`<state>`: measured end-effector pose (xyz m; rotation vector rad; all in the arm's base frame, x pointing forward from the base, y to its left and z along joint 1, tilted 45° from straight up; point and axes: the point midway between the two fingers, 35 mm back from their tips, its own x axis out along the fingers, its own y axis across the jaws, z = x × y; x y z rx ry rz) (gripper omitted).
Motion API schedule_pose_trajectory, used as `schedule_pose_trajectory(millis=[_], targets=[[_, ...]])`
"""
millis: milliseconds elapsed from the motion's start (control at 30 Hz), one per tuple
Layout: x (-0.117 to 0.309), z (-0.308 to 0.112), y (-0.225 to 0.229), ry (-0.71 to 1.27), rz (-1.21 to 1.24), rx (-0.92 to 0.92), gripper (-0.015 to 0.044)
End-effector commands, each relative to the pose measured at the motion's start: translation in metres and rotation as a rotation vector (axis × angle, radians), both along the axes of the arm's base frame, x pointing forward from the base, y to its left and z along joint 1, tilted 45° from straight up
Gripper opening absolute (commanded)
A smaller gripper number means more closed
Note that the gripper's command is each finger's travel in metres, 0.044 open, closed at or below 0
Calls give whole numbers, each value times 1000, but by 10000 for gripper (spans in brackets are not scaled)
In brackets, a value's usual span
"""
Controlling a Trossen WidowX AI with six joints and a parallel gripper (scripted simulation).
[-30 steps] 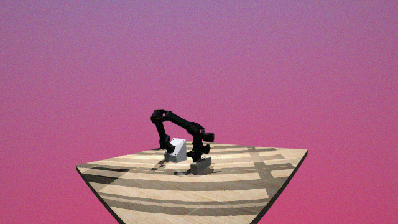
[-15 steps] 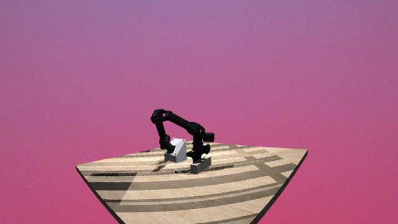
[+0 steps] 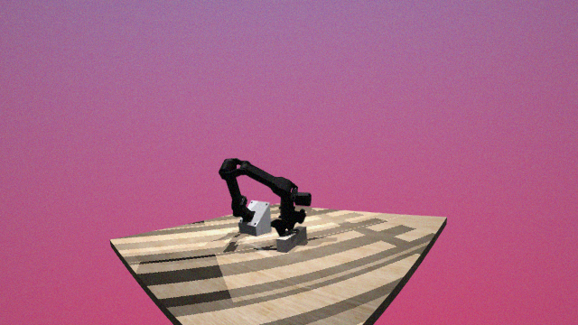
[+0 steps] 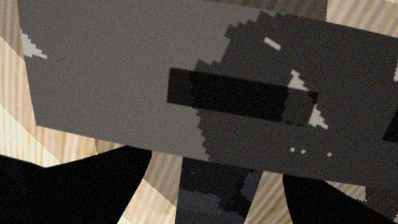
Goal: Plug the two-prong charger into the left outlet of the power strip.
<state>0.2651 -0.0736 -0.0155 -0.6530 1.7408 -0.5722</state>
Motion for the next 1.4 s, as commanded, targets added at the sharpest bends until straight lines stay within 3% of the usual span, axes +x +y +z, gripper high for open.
schedule_pose_trajectory(millis=[0,1367], targets=[[0,0,0,-1,0,0,440],[-12,2,0,-28,4,1,440]])
